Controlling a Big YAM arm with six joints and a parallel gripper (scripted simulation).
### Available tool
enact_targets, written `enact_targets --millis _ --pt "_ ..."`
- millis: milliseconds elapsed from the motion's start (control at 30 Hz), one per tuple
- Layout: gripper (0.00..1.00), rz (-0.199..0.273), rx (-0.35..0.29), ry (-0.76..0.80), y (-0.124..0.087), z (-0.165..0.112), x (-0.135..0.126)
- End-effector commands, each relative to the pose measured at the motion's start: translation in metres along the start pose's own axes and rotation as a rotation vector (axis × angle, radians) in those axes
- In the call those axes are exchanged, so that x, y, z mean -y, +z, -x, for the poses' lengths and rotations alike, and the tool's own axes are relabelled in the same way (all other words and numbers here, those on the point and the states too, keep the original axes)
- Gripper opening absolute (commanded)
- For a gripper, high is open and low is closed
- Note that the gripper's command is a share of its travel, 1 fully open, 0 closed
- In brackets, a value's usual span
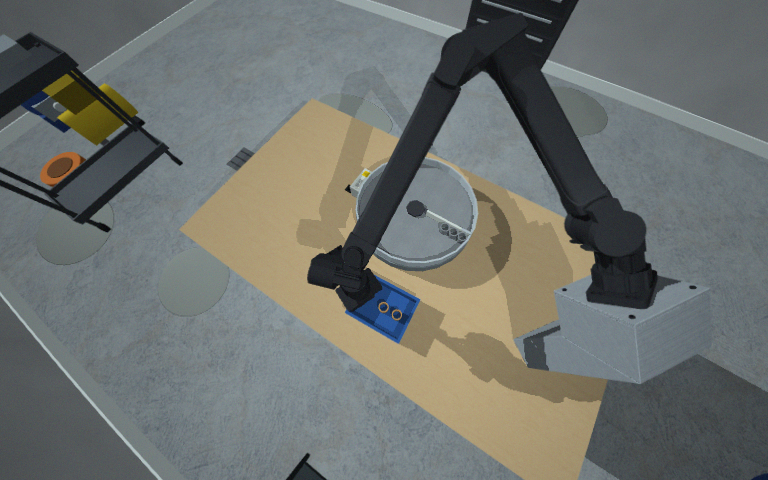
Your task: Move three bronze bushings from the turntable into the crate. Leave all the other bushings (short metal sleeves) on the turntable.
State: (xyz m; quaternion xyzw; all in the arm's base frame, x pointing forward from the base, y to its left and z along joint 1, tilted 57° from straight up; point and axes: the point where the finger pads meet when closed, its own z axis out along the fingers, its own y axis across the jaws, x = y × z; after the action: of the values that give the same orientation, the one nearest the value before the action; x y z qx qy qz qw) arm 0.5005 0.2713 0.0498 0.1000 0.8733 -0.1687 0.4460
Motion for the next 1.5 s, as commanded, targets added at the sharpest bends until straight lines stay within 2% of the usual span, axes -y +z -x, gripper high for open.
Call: enact_targets --millis 0,433,500,733,800,867,900,967,1033,1467 --pt "0.0 0.025 0.01 -0.006 -0.013 -0.002 -0.017" --pt "0.0 0.032 0.016 -0.009 -0.009 -0.002 -0.02" --pt "0.0 0.001 0.005 0.008 0.013 0.005 -0.005" --pt "0.0 0.0 0.004 0.005 0.051 0.003 -0.003" --pt "0.0 0.0 0.004 0.005 0.051 0.003 -0.003" --pt "0.0 0.032 0.012 -0.017 0.044 -0.003 -0.019" --pt "0.0 0.033 0.013 -0.018 0.046 -0.004 -0.02" --pt "0.0 0.027 0.011 -0.015 0.051 -0.003 -0.017" --pt "0.0 0.033 0.029 0.015 0.044 0.016 -0.013" --pt "0.0 0.027 0.021 0.006 0.045 0.01 -0.01"
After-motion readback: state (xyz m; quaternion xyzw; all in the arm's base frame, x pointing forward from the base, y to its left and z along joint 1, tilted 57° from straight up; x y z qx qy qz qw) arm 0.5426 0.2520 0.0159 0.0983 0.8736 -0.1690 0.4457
